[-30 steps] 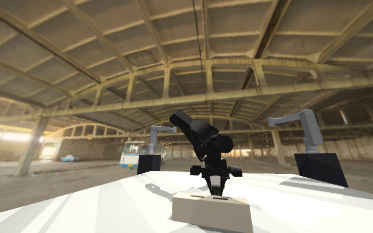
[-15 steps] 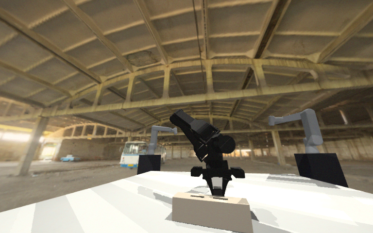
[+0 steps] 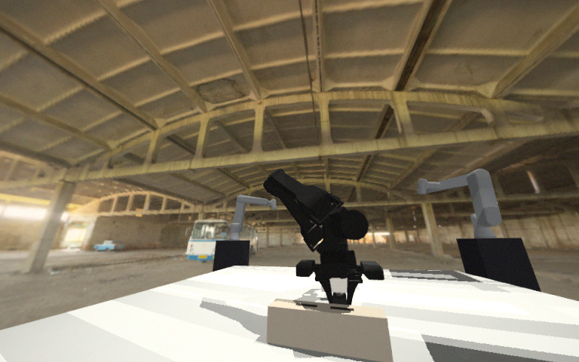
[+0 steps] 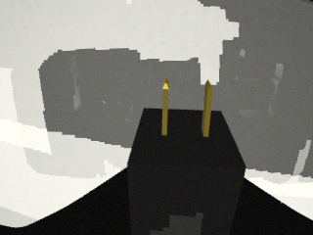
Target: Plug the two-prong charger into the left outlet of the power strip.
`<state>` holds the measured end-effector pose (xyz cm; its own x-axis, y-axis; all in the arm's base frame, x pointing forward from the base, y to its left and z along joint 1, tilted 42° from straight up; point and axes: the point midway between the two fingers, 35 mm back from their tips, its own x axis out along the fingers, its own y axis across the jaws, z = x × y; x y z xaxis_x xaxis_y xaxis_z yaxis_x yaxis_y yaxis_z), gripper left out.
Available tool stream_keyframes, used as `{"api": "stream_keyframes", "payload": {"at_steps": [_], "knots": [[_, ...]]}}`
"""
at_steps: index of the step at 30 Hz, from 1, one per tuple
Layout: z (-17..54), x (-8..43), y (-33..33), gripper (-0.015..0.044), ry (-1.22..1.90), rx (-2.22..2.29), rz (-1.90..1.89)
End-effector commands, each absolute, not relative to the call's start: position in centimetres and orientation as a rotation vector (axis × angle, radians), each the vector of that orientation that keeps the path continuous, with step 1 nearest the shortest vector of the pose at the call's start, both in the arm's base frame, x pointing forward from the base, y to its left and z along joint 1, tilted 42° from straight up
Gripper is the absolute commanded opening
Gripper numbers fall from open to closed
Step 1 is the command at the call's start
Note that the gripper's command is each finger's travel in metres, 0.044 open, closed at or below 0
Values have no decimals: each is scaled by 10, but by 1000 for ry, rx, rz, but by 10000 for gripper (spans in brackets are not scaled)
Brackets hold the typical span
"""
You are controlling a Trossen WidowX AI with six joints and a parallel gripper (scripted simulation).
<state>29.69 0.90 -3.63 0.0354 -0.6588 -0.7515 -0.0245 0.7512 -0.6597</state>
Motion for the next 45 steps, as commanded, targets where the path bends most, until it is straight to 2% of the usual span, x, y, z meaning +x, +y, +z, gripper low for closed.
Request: {"api": "stream_keyframes", "payload": {"at_steps": [1, 45], "knots": [[-37, 302, 10, 0, 1466, -577, -540], [-41, 325, 15, 0, 1455, -549, -562]]}}
